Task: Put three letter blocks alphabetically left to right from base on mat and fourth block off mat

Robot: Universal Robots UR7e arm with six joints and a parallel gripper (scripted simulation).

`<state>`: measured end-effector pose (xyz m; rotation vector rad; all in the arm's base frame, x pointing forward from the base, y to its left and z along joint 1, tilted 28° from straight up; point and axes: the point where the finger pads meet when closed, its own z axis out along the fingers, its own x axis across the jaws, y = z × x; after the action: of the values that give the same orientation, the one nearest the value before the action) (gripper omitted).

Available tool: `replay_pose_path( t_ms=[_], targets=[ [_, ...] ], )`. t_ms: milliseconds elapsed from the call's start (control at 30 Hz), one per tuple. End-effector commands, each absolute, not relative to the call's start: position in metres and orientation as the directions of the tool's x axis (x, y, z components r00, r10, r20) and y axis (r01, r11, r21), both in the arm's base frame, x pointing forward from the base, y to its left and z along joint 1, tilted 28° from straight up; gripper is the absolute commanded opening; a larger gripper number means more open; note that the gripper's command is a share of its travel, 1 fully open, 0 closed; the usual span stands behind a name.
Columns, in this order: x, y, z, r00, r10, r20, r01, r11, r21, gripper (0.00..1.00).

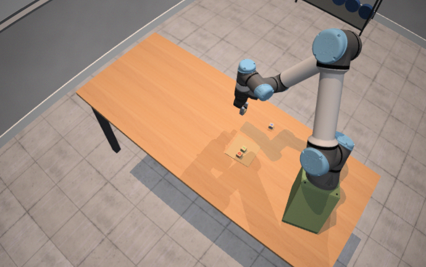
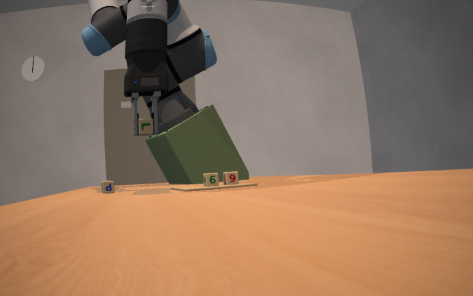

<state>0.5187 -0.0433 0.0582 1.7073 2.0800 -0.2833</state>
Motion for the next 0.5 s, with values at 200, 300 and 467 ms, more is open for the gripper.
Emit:
replay_pose_path(
  t_ms=[200,300,467],
  targets=[
    [0.5173,-0.0431,0.0573,-0.15,0.881,-0.45,0.969,0.22,0.108,0.49],
    [0.5172,-0.0431,0.0573,-0.152,0.88,-0.45,0.969,0.223,0.107,0.49],
    [0.5169,-0.0431,0.0572,-0.157,0.879,-0.45,0.968,0.227,0.105,0.49]
  ],
)
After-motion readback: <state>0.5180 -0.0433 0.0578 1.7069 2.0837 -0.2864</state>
